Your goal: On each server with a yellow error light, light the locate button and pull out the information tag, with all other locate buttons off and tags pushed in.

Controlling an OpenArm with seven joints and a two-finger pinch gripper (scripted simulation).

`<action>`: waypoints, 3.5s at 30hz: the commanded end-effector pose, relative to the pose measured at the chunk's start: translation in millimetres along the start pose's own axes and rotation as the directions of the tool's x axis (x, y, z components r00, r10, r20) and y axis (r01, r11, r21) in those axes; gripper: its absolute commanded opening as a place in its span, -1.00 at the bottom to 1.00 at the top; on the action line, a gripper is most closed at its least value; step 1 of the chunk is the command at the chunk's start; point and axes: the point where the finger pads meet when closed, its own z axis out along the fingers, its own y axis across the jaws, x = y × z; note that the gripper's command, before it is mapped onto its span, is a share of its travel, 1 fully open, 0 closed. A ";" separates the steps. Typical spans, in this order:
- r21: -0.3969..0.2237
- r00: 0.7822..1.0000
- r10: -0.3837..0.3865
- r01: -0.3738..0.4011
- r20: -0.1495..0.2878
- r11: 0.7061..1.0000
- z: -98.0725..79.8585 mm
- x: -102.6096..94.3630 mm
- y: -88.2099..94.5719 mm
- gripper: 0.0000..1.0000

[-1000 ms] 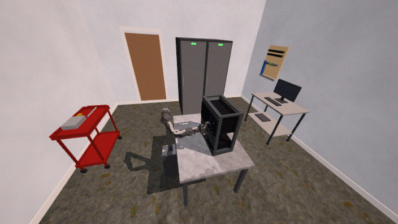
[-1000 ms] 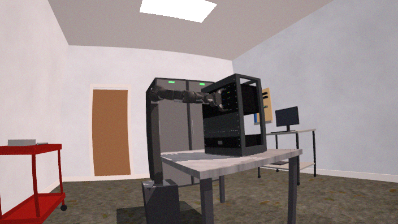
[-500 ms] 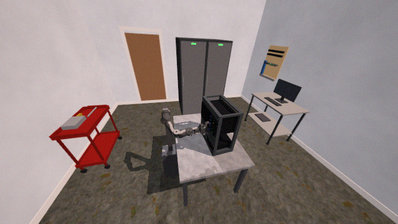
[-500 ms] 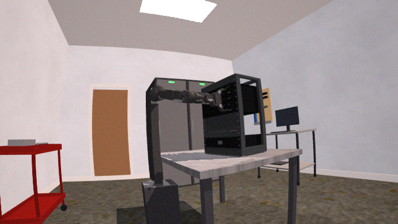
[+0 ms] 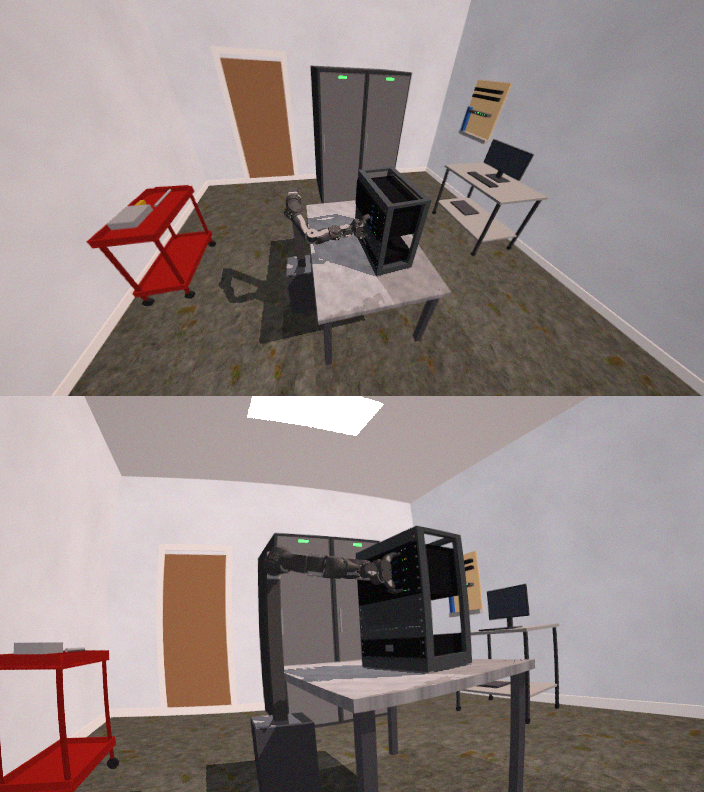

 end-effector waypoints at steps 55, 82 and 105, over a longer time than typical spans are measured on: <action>0.005 1.000 0.001 -0.001 0.002 1.000 -0.8 -0.7 37.5 1.00; 0.005 1.000 0.001 -0.001 0.002 1.000 -1.0 -1.0 69.5 1.00; 0.004 1.000 0.000 0.000 0.002 1.000 -1.1 -0.8 83.1 1.00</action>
